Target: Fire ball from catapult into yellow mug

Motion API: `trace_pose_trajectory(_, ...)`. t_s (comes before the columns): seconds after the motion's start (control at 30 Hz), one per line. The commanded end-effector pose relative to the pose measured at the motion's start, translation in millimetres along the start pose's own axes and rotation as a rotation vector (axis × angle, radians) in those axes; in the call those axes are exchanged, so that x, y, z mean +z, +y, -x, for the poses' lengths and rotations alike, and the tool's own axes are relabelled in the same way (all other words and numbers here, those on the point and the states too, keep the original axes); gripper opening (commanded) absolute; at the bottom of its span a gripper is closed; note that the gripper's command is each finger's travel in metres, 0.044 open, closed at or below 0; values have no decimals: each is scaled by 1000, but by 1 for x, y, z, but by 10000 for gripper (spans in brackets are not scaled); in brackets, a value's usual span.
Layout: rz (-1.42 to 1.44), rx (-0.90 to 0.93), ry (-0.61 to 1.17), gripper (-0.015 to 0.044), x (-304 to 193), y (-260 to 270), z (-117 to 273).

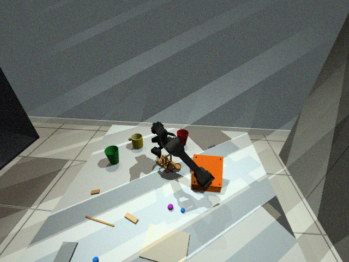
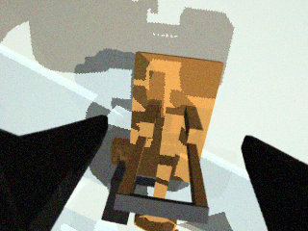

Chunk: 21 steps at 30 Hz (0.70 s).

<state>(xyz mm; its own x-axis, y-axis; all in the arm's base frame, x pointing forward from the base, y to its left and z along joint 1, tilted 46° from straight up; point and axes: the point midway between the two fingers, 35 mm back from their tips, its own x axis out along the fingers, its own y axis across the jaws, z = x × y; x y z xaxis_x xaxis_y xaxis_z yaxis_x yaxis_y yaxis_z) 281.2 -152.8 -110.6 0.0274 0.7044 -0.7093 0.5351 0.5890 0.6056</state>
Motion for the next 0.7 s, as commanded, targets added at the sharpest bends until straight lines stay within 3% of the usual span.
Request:
trace_pose_trajectory(0.0,-4,5,2,440,-1,1,-7)
trace_pose_trajectory(0.67,-4,7,2,440,0,2,-40)
